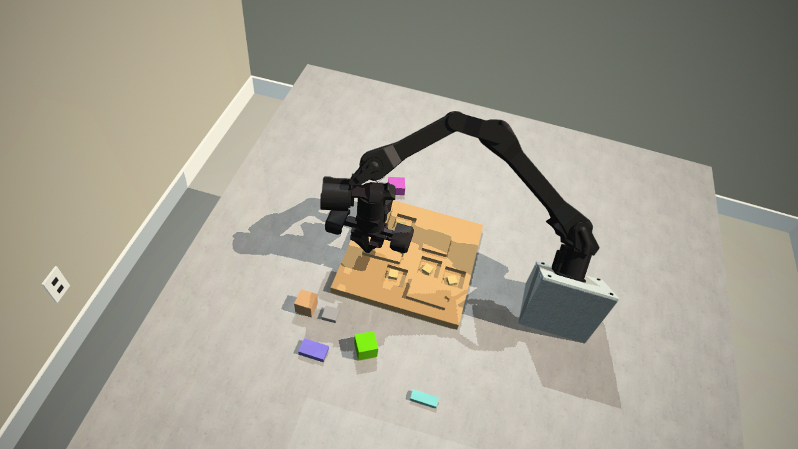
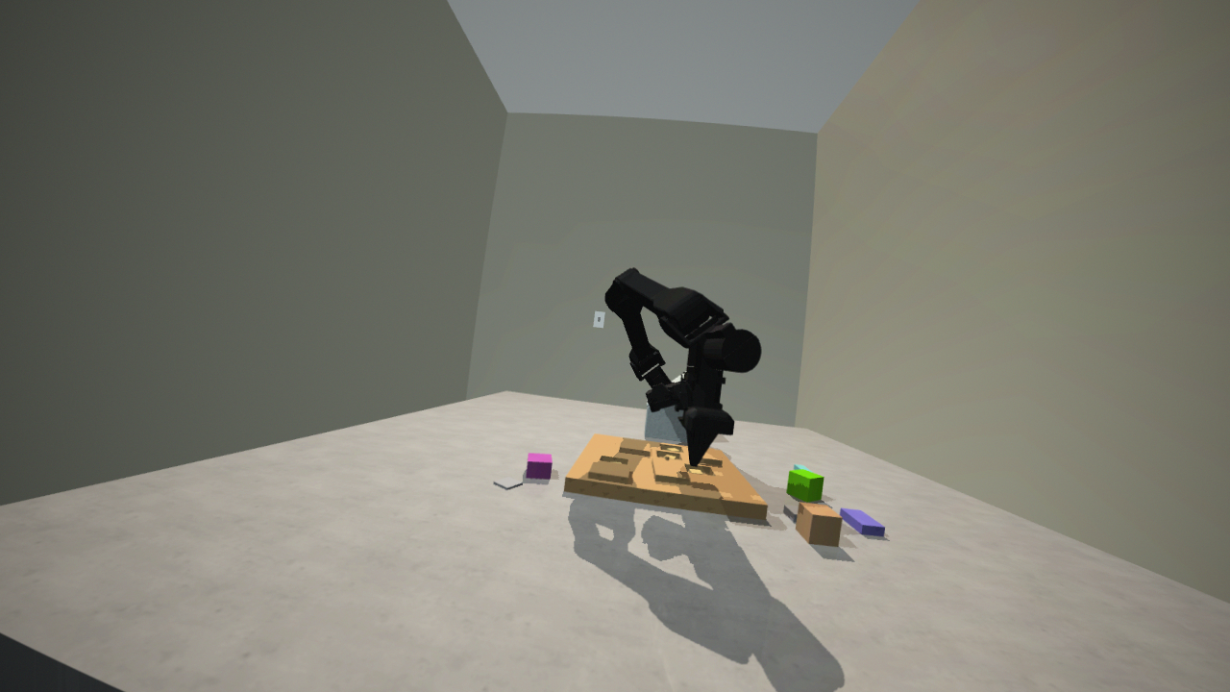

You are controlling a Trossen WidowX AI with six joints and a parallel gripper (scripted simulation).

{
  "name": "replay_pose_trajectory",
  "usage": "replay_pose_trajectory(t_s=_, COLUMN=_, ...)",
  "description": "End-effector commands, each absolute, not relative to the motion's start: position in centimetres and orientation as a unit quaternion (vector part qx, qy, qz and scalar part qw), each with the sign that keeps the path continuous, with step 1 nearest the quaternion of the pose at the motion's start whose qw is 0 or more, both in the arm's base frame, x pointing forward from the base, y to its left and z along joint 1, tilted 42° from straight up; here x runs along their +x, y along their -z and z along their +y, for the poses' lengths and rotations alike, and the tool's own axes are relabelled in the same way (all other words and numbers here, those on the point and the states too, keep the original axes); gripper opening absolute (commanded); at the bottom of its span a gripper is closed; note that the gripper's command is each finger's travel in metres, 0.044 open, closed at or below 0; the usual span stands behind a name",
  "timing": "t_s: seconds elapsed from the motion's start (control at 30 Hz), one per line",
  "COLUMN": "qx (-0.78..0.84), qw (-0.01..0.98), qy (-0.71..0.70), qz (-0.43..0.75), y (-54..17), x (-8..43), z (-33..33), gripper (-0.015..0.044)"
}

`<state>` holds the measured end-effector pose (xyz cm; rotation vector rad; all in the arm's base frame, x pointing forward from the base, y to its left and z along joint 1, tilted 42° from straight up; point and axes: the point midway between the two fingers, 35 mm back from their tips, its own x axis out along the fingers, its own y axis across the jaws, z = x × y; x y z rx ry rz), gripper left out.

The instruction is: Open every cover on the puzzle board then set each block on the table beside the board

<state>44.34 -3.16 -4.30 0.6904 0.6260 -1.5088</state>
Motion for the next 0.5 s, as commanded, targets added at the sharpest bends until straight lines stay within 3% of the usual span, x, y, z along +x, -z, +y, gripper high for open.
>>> replay_pose_trajectory(t_s=0.0, qx=0.304, qw=0.632, qy=0.658, qz=0.273, y=3.8, x=44.4, z=-2.7, gripper=0.0)
replay_pose_trajectory(t_s=0.47, qx=0.301, qw=0.633, qy=0.659, qz=0.274, y=2.9, x=44.3, z=-2.0, gripper=0.0)
